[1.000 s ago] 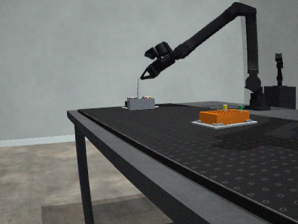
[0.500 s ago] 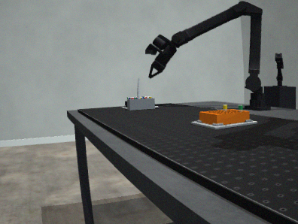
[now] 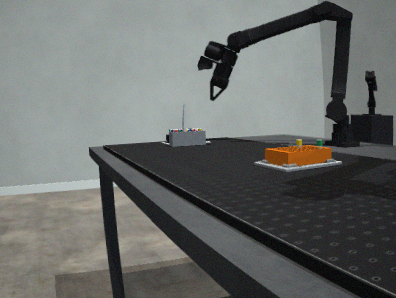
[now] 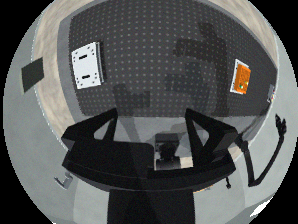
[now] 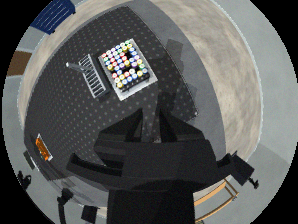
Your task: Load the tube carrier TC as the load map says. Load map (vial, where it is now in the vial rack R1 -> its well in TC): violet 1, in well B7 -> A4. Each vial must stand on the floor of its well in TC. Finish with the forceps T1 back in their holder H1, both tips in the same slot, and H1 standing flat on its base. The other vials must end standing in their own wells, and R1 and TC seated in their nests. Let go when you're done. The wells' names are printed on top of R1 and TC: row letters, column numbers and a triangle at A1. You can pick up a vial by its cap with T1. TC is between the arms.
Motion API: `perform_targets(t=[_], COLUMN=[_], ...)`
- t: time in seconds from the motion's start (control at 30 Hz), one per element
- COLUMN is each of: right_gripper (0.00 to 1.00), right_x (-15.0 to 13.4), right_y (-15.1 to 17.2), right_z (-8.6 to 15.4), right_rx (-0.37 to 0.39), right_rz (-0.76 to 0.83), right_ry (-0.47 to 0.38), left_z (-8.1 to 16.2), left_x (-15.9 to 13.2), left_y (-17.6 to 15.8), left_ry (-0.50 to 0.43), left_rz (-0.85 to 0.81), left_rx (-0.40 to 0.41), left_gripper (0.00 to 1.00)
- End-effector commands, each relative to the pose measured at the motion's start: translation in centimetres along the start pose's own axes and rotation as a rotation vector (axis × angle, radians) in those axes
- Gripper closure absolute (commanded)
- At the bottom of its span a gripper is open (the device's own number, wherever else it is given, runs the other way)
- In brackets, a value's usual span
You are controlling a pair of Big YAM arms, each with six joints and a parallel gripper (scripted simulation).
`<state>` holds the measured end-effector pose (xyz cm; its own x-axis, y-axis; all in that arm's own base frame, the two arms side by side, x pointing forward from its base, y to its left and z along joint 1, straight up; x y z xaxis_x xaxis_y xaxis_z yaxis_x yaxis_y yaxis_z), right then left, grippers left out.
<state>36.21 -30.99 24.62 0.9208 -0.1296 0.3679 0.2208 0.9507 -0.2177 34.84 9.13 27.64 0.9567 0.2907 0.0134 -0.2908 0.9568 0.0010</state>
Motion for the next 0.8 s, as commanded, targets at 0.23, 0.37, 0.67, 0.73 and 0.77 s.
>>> perform_targets(t=[0.23, 0.37, 0.67, 0.73, 0.77], right_gripper=[0.76, 0.76, 0.76, 0.76, 0.76], right_x=[-0.3, -0.2, -1.3, -1.7, -3.0], right_y=[0.1, 0.1, 0.7, 1.0, 1.7], right_z=[4.9, 6.7, 8.5, 9.1, 8.4], right_rx=[0.028, 0.045, 0.099, 0.101, 0.117], right_rz=[-0.022, -0.026, -0.034, -0.034, -0.034], right_ry=[0.044, 0.073, 0.169, 0.172, 0.202], left_z=[-0.8, -0.8, -0.8, -0.8, -0.8], left_x=[0.0, 0.0, 0.0, 0.0, 0.0], left_y=[-0.4, -0.4, -0.4, -0.4, -0.4], left_ry=[0.028, 0.028, 0.028, 0.028, 0.028], left_rz=[-0.020, -0.020, -0.020, -0.020, -0.020], left_rx=[-0.002, -0.002, -0.002, -0.002, -0.002], left_gripper=[0.00, 0.00, 0.00, 0.00, 0.00])
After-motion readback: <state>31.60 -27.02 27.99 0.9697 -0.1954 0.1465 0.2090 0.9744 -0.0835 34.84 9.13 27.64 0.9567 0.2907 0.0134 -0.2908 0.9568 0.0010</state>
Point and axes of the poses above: on each arm, the point where the finger pads meet when closed, its own z axis back along the fingers, its own y axis across the jaws, x = y × z, the point moved 7 cm from there along z, back along the fingers, and after that the axes turned 15 degrees about z, right-handed, at the moved point
